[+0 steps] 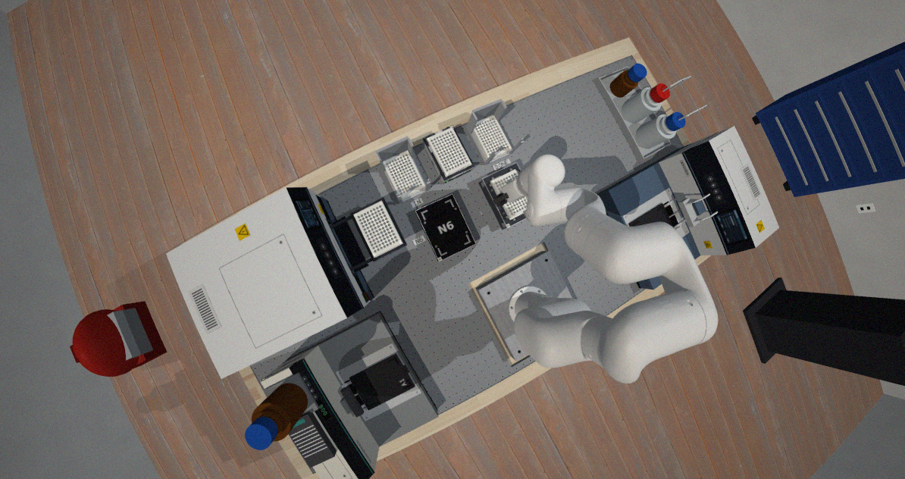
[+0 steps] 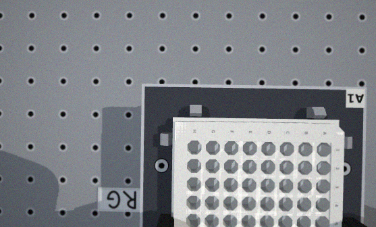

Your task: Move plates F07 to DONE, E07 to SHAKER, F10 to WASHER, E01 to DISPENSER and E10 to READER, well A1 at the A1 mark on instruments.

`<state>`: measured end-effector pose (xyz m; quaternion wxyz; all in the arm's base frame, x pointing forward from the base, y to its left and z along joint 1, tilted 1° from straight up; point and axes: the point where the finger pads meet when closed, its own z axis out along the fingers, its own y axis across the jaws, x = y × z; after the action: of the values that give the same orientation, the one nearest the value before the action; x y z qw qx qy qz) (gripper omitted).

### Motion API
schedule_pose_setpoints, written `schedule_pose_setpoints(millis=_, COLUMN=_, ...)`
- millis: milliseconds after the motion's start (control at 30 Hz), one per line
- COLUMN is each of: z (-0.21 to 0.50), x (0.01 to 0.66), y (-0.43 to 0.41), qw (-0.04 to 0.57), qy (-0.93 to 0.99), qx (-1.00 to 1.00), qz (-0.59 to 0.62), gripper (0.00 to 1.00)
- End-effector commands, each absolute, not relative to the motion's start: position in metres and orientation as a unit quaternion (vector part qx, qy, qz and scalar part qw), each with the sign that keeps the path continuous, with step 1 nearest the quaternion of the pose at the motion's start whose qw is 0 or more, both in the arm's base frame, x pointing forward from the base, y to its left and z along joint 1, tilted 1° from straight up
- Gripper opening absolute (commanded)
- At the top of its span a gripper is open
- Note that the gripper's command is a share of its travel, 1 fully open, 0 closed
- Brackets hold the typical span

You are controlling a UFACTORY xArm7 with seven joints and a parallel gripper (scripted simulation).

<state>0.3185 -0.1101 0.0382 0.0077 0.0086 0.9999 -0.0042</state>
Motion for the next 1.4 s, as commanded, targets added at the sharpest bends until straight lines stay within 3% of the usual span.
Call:
schedule_pose_setpoints(millis=0, z=0.0392, x=0.3199, y=-0.1105, qw=0.010, qy=1.000, qx=0.009, qz=-0.005, gripper=0.00)
schedule_pose_setpoints(millis=1367, z=0.0432, x=0.3198, y=-0.1105, qw=0.010, qy=1.000, qx=0.009, qz=-0.005, gripper=0.00)
